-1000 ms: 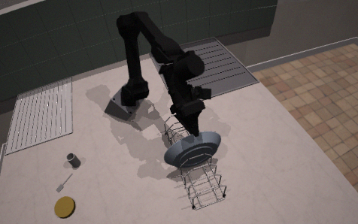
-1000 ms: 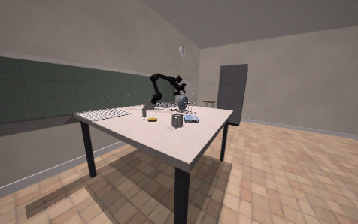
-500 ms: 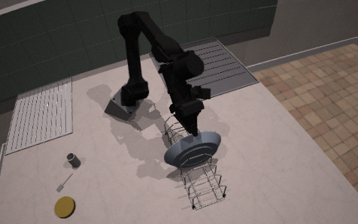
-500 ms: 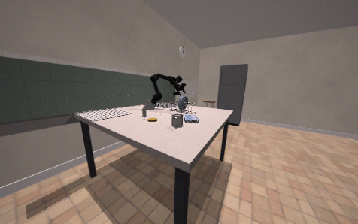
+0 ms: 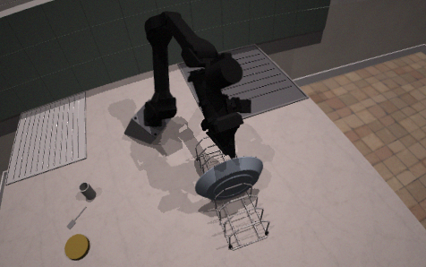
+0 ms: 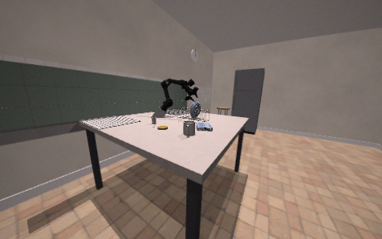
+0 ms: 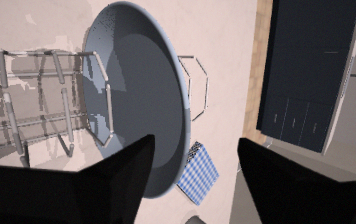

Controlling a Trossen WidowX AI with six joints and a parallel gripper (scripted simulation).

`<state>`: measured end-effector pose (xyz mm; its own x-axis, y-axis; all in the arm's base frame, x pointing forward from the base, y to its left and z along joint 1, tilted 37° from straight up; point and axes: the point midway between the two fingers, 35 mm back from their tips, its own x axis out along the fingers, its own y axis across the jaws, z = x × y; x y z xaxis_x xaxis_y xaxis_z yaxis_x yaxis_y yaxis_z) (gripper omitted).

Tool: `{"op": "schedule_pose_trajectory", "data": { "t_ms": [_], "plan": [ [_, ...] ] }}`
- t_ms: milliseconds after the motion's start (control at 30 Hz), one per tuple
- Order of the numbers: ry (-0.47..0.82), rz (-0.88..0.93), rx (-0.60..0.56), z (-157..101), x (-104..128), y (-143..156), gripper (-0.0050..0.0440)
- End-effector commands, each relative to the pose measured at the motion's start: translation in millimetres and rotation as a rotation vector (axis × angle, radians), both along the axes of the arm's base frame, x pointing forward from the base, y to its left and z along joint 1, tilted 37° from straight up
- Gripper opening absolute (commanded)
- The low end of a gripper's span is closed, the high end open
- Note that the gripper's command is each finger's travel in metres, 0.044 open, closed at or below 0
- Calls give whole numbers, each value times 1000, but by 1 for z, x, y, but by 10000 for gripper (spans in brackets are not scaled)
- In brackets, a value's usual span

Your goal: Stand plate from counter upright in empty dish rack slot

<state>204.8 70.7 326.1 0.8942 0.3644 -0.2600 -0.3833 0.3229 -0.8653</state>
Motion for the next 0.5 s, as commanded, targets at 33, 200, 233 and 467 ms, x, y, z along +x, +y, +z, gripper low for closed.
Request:
{"op": "schedule_pose_trajectory", "data": {
  "t_ms": [33,200,233,467],
  "plan": [
    [-12,4,0,10,-3,-3,262],
    [-12,4,0,15,-6,-6,262],
    [-12,4,0,16,-6,-6,262],
    [-12,4,0,18,-7,-8,262]
  ]
}}
